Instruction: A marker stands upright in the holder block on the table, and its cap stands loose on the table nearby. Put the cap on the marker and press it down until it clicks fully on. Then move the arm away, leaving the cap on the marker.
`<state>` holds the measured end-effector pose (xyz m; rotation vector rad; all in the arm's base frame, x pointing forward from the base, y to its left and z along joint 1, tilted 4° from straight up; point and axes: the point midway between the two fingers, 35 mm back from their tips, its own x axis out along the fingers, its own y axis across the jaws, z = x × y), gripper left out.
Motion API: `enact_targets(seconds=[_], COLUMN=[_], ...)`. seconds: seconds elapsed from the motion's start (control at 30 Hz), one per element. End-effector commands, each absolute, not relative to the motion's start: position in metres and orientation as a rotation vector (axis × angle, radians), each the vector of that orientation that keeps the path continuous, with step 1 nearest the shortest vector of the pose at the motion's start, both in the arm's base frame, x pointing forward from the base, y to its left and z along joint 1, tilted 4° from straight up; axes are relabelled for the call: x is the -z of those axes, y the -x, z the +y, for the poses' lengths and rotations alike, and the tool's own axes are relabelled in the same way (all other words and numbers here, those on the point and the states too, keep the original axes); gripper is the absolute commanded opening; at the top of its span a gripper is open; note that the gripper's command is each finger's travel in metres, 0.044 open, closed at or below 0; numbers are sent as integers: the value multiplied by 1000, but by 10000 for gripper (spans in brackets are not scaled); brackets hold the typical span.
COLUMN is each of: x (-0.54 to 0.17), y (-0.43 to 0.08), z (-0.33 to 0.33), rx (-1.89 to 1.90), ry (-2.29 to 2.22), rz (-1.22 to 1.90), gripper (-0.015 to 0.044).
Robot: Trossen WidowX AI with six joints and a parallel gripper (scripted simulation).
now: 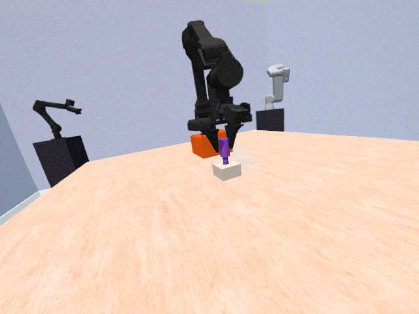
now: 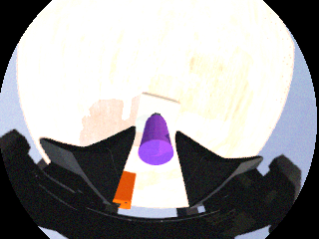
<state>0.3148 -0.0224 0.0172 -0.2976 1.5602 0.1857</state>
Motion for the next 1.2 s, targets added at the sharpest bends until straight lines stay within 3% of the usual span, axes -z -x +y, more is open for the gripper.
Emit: enact_targets(seconds=[0.0,0.17,0.37,0.5,1.03,1.17], x=[-17,-17,-89,-92,-83,-83], y=[-315,-315,-315,-314,-315,-315], z=[-22,-22,-17,-17,-18,-18], rx=[-186,-186,-186,-186,-88,-88], ry=[298,298,297,297,201,201], rz=[1560,1560,1560,1560,1563,1563], gripper=[315,440,440,440,20,0])
